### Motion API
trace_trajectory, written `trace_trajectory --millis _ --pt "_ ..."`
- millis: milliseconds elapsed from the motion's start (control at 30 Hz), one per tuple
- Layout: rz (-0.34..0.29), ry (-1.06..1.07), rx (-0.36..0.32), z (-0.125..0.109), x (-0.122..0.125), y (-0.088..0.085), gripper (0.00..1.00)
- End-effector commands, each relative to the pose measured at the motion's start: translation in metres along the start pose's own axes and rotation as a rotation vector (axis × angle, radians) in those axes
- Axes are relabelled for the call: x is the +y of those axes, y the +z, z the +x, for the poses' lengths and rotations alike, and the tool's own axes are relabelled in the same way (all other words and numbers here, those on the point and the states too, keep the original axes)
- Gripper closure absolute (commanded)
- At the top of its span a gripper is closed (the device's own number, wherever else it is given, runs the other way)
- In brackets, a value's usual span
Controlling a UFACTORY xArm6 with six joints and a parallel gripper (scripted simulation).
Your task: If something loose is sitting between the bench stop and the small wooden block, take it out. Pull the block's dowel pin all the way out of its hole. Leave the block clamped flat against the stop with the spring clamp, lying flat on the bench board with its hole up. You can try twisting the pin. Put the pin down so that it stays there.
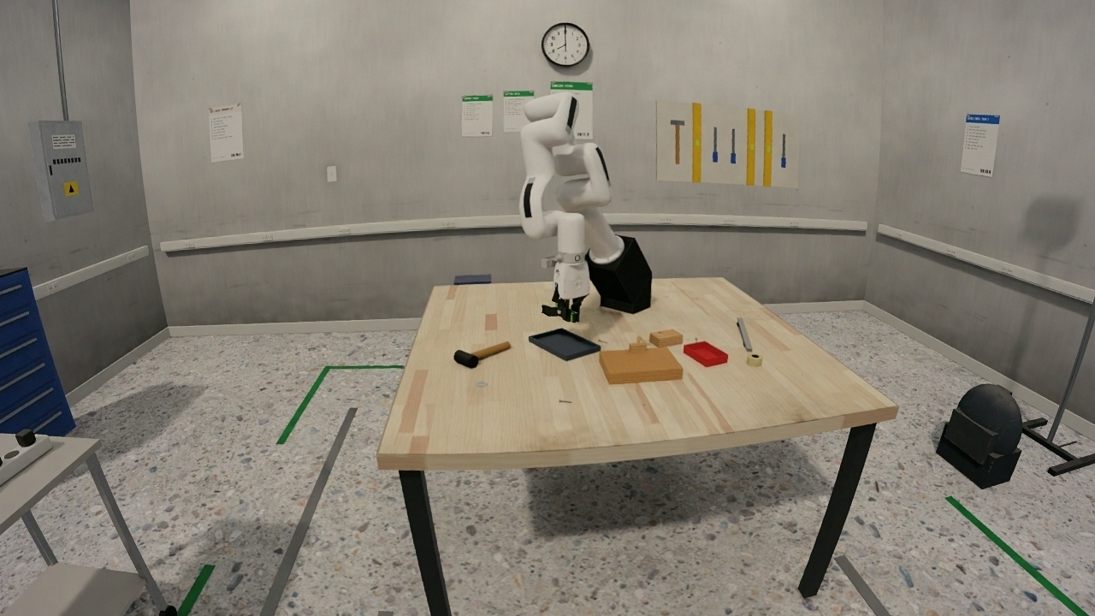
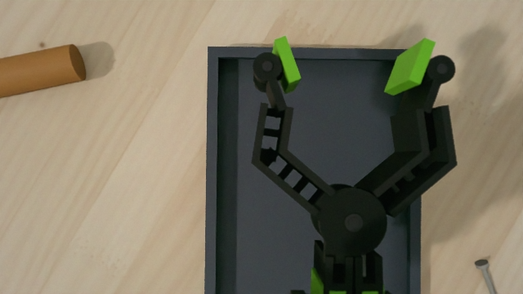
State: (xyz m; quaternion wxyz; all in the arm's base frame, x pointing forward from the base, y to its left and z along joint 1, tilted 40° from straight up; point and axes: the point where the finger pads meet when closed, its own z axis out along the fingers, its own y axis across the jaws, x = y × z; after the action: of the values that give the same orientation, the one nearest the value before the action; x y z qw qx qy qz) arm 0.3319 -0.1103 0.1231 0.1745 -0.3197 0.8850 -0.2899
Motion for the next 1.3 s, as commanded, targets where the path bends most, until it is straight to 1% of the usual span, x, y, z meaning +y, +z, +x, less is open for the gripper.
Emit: trace_trajectory --millis 0,367,633,867,933,1267 --pt "0.001 0.0 -0.001 0.0 -0.001 0.0 0.73" --pt "0.001 0.014 -0.001 -0.001 -0.001 0.0 0.73" --pt "0.002 0.083 -0.001 -0.005 -0.002 0.0 0.73" --pt "0.002 0.207 -0.002 -0.011 -0.004 0.001 0.73" --pt "0.002 0.207 -0.002 -0.011 -0.004 0.001 0.73" --pt "0.003 0.485 -0.003 -0.027 -0.008 0.002 0.73"
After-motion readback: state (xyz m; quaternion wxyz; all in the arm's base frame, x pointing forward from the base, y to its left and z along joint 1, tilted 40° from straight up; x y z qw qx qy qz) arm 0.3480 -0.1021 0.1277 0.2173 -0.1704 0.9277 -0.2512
